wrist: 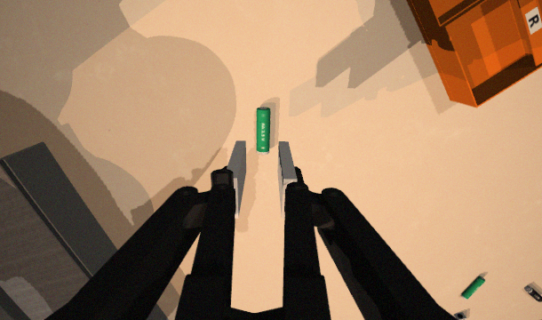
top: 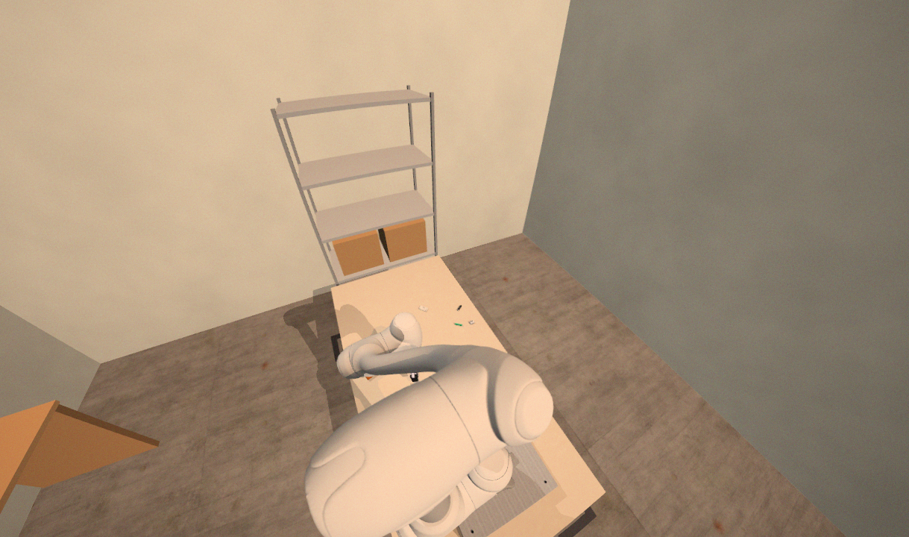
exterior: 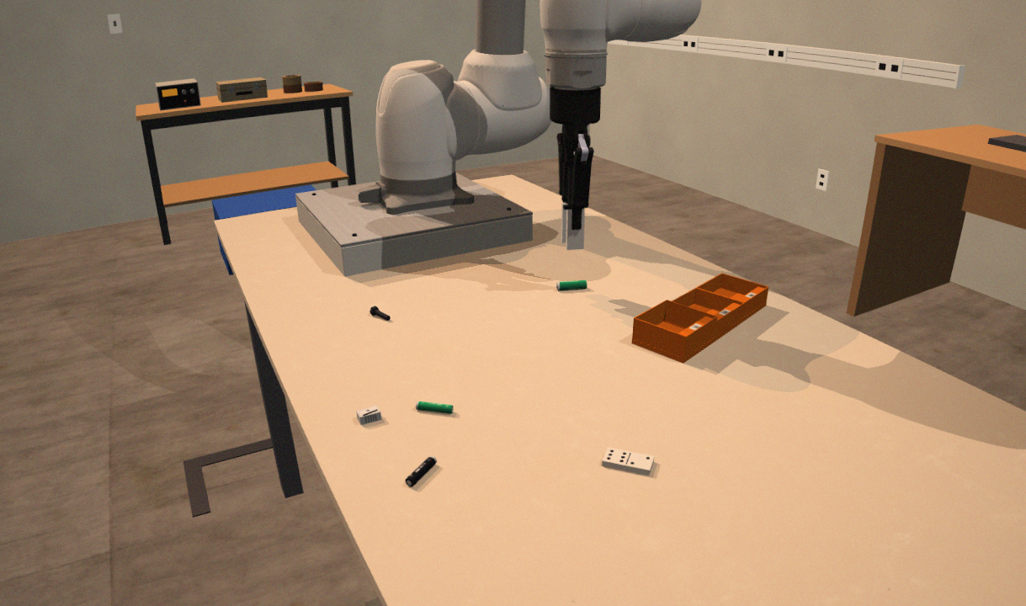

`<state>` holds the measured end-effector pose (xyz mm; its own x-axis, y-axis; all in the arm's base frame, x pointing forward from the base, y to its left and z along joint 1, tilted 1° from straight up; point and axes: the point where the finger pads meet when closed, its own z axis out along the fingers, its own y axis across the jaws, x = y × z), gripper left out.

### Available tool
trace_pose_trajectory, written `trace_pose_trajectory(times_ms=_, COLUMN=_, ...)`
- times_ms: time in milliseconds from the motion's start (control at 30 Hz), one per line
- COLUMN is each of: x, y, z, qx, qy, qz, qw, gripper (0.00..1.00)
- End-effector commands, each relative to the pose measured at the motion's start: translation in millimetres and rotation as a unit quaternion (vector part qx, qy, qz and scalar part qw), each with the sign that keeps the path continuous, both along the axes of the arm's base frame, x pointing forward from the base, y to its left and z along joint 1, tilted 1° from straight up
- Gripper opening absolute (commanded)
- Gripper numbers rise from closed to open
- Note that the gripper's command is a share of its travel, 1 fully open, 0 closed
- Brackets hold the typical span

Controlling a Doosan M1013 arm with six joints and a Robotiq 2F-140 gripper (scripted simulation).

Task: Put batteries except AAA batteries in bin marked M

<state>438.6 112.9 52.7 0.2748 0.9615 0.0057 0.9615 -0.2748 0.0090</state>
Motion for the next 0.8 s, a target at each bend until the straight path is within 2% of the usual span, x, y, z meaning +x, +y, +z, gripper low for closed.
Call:
trace_pose_trajectory(times_ms=0, x=0.0, y=0.1, z=0.0, qx=0.000, qy=0.000, qz=0.000, qw=1.000, gripper=0.26)
trace_pose_trajectory(times_ms=367, x=0.0, y=0.1, z=0.0, qx=0.000, qy=0.000, qz=0.000, qw=1.000, gripper=0.26)
trace_pose_trajectory(times_ms=767, x=0.6, y=0.3, z=-39.9, qx=0.000, qy=0.000, qz=0.000, qw=1.000, gripper=0.26)
